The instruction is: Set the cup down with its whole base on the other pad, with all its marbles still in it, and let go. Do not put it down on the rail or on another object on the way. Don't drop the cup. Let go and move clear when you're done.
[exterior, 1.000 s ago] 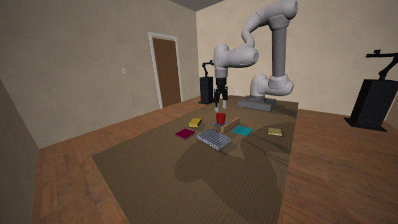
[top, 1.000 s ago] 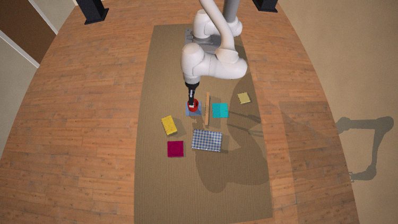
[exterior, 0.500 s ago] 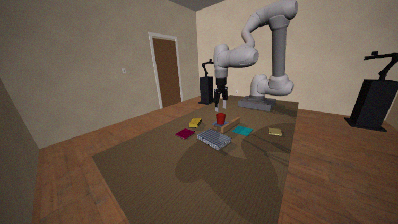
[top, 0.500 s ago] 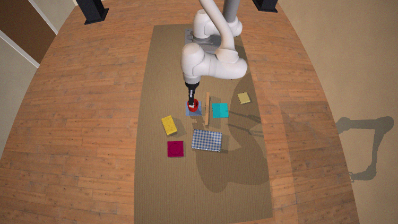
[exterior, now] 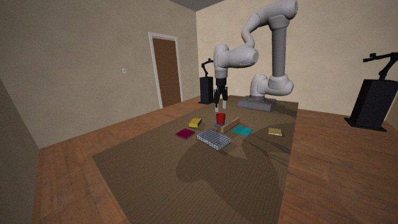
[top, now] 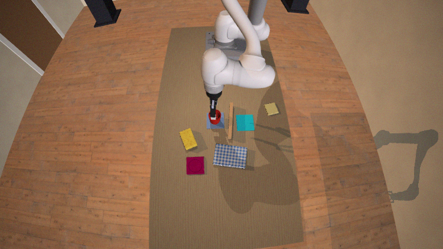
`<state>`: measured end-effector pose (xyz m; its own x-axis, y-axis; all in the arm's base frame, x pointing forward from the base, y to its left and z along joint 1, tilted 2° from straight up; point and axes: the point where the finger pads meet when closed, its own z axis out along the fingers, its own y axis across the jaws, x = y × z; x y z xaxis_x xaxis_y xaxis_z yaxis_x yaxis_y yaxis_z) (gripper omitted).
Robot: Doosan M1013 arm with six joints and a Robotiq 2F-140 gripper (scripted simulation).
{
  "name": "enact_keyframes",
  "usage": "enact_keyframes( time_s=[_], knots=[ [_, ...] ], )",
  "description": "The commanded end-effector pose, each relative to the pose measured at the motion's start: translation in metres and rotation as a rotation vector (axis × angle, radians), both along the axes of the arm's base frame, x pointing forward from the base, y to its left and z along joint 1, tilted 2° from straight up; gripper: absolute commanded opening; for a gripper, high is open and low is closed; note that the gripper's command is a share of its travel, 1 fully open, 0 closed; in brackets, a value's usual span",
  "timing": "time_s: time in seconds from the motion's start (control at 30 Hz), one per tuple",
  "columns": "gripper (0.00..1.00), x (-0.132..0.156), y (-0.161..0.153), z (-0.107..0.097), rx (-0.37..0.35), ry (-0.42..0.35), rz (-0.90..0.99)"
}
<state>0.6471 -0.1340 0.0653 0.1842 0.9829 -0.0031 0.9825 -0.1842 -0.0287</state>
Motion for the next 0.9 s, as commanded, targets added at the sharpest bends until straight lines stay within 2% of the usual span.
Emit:
enact_keyframes(
  time_s=[0.0, 0.4, 0.47, 0.87],
  knots=[
    [0.59, 0.003, 0.003, -0.005, 0.004, -0.003, 0.010],
    [0.59, 0.004, 0.004, -0.040, 0.004, -0.003, 0.010],
    [0.59, 0.004, 0.004, -0.040, 0.004, -0.003, 0.010],
    [0.59, 0.005, 0.005, -0.080, 0.004, -0.003, 0.010]
  ],
)
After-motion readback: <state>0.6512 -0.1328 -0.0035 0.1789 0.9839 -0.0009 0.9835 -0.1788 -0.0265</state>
